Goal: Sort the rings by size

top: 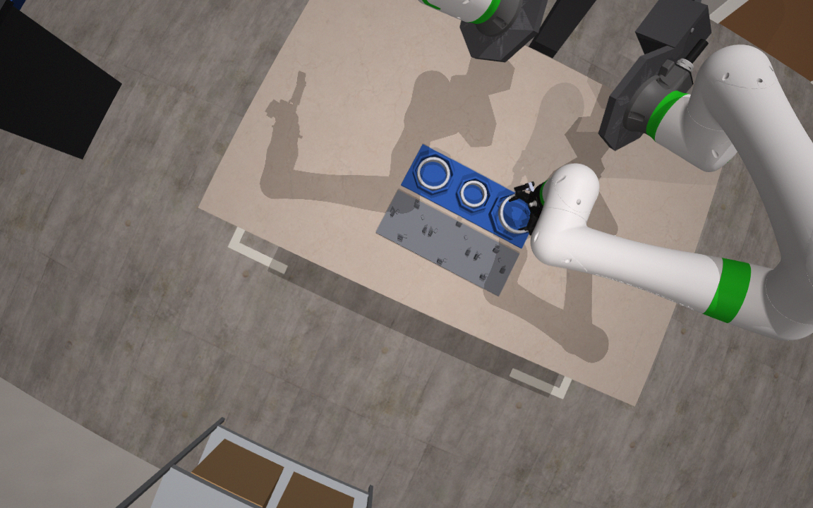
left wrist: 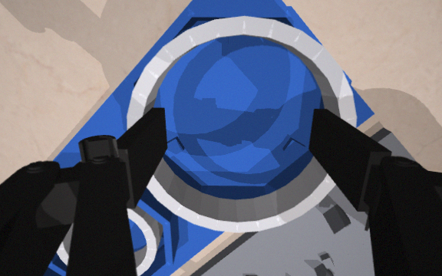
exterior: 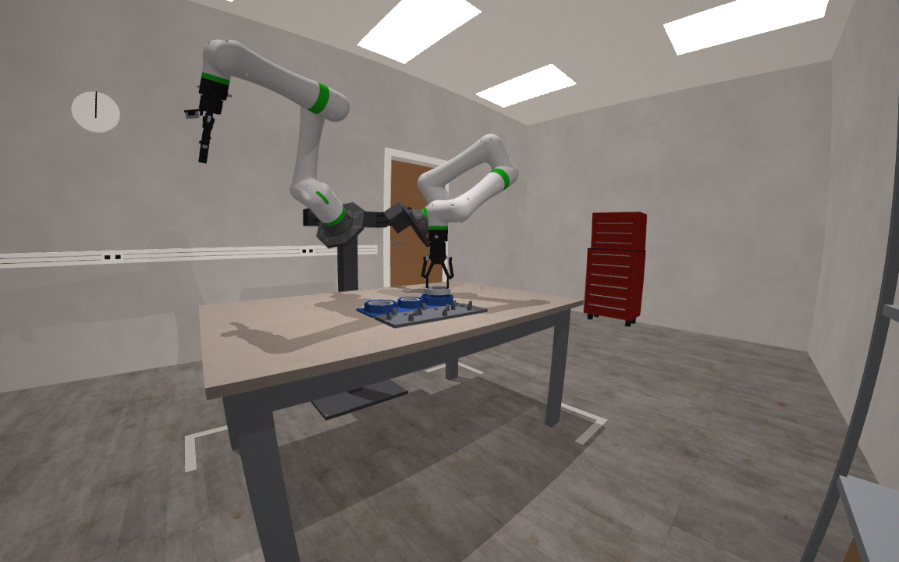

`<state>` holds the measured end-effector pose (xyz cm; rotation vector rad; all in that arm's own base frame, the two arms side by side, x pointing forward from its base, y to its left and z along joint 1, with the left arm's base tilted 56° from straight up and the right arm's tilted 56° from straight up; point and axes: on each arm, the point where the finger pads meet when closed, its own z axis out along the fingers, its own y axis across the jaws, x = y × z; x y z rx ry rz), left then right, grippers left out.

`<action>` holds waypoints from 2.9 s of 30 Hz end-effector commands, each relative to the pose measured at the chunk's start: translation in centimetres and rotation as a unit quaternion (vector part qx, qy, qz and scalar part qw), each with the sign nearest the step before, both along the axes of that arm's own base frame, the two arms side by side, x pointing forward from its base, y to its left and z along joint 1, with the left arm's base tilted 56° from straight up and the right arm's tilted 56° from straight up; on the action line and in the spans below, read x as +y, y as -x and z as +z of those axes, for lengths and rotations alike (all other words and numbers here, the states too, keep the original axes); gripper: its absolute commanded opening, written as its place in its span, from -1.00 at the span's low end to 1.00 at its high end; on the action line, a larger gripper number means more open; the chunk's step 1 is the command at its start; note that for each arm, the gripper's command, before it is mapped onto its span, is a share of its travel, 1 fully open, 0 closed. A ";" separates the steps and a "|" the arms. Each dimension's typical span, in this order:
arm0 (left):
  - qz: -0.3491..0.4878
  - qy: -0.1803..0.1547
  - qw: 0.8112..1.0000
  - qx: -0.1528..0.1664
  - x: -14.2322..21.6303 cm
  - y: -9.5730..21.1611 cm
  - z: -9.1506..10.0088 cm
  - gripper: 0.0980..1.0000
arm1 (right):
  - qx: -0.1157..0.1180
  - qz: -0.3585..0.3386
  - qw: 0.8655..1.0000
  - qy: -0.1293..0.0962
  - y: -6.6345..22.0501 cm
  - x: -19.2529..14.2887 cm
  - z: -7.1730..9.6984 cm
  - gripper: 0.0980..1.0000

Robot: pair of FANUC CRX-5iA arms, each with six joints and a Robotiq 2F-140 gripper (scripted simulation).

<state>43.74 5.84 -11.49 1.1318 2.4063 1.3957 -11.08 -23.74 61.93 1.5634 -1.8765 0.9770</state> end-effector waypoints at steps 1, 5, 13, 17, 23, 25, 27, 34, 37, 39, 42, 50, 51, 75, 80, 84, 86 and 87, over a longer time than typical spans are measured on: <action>0.000 0.001 1.000 0.000 -0.2 -0.1 0.0 0.27 | 0.000 0.000 1.000 0.001 0.0 0.0 0.1 1.00; 0.000 0.001 1.000 0.000 -0.7 -0.7 -0.1 0.27 | 0.000 0.000 1.000 0.001 0.0 0.0 0.1 1.00; 0.000 0.001 1.000 0.000 -3.5 -4.1 -0.9 0.27 | 0.000 0.000 1.000 0.001 0.0 0.0 0.1 1.00; 0.000 0.001 1.000 0.000 -4.5 -5.3 -1.2 0.27 | 0.000 0.000 1.000 0.001 0.0 0.0 0.1 1.00; 0.000 0.001 1.000 0.000 -8.0 -9.5 -2.2 0.27 | 0.000 0.000 1.000 0.001 0.0 0.0 0.1 1.00; 0.000 0.001 1.000 0.000 -9.2 -10.9 -2.5 0.27 | 0.000 0.000 1.000 0.001 0.0 0.0 0.1 1.00; 0.000 0.001 1.000 0.000 -10.3 -12.2 -2.8 0.27 | 0.000 0.000 1.000 0.001 0.0 0.0 0.1 1.00; 0.000 0.001 1.000 0.000 -12.6 -15.0 -3.4 0.27 | 0.000 0.000 1.000 0.001 0.0 0.0 0.1 1.00; 0.000 0.001 1.000 0.000 -13.7 -16.3 -3.7 0.27 | 0.000 0.000 1.000 0.001 0.0 0.0 0.1 1.00; 0.000 0.001 1.000 0.000 -14.2 -16.9 -3.8 0.27 | 0.000 0.000 1.000 0.001 0.0 0.0 0.1 1.00; 0.000 0.001 1.000 0.000 -14.8 -17.5 -4.0 0.27 | 0.000 0.000 1.000 0.001 0.0 0.0 0.1 1.00; 0.000 0.001 1.000 0.000 -15.1 -17.9 -4.1 0.27 | 0.000 0.000 1.000 0.001 0.0 0.0 0.1 1.00; 0.000 0.001 1.000 0.000 -15.1 -17.9 -4.1 0.27 | 0.000 0.000 1.000 0.001 0.0 0.0 0.1 1.00; 0.000 0.001 1.000 0.000 -14.3 -18.5 -4.7 0.27 | 0.000 0.000 1.000 0.001 0.0 0.0 0.1 1.00; 0.000 0.001 1.000 0.000 -13.6 -19.0 -5.3 0.27 | 0.000 0.000 1.000 0.001 0.0 0.0 0.1 1.00; 0.000 0.001 1.000 0.000 -13.3 -19.2 -5.6 0.27 | 0.000 0.000 1.000 0.001 0.0 0.0 0.1 1.00; 0.000 0.001 1.000 0.000 -13.1 -19.3 -5.7 0.27 | 0.000 0.000 1.000 0.001 0.0 0.0 0.1 1.00; 0.000 0.001 1.000 0.000 -13.0 -19.4 -5.8 0.27 | 0.000 0.000 1.000 0.001 0.0 0.0 0.1 1.00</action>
